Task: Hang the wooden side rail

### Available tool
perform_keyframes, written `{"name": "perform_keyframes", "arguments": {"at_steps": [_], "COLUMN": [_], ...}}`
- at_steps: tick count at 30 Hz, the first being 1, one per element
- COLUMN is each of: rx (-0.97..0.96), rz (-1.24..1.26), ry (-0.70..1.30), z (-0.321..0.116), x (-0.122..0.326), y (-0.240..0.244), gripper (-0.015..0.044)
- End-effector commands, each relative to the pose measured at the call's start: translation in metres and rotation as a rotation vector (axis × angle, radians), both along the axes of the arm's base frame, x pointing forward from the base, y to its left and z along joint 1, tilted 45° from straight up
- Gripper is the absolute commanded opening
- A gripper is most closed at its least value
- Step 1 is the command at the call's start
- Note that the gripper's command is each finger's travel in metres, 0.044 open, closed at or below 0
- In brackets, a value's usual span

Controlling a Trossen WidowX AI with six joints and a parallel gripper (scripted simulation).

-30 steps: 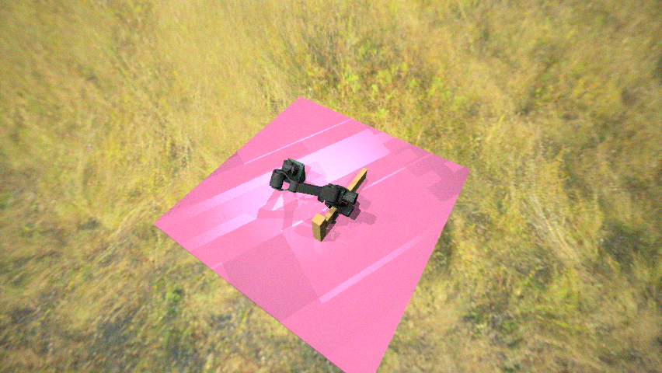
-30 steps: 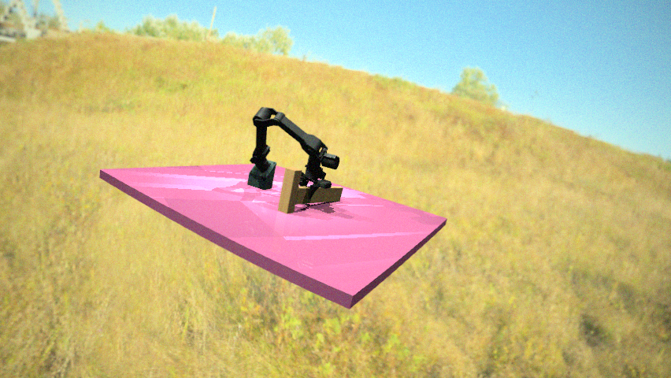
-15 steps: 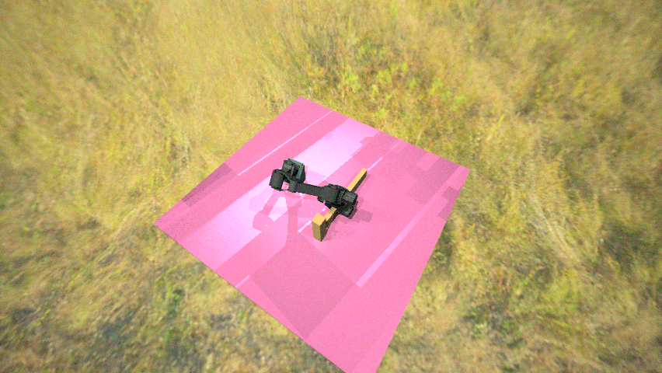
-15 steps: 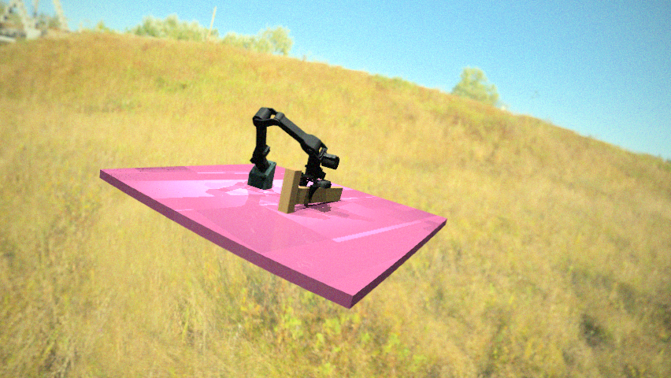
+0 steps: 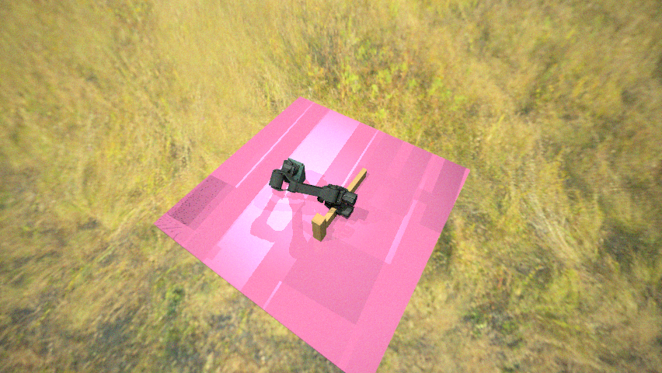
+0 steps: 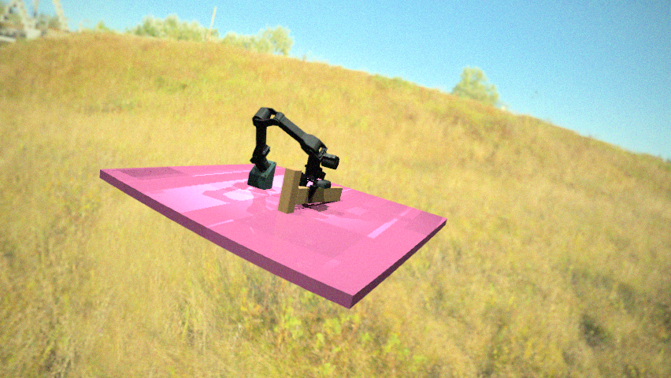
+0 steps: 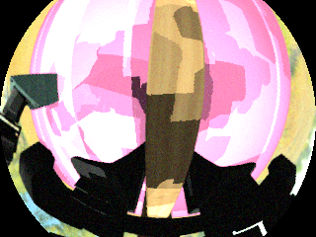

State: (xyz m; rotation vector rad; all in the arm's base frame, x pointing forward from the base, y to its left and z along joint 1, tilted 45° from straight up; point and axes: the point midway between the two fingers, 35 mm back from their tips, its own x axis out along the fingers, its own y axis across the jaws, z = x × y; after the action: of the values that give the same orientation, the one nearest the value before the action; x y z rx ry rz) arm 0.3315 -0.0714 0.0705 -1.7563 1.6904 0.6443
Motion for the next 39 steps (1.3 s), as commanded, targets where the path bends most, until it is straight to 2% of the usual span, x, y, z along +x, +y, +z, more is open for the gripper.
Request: {"name": "perform_keyframes", "arguments": {"at_steps": [1, 39], "rx": [-0.003, -0.003], "rz": [0.011, 0.011], "ry": [-0.009, -0.009], "z": [0.0045, 0.0074], "x": [0.0028, 0.0025], "y": [0.0021, -0.0008], "gripper": [0.0, 0.0]}}
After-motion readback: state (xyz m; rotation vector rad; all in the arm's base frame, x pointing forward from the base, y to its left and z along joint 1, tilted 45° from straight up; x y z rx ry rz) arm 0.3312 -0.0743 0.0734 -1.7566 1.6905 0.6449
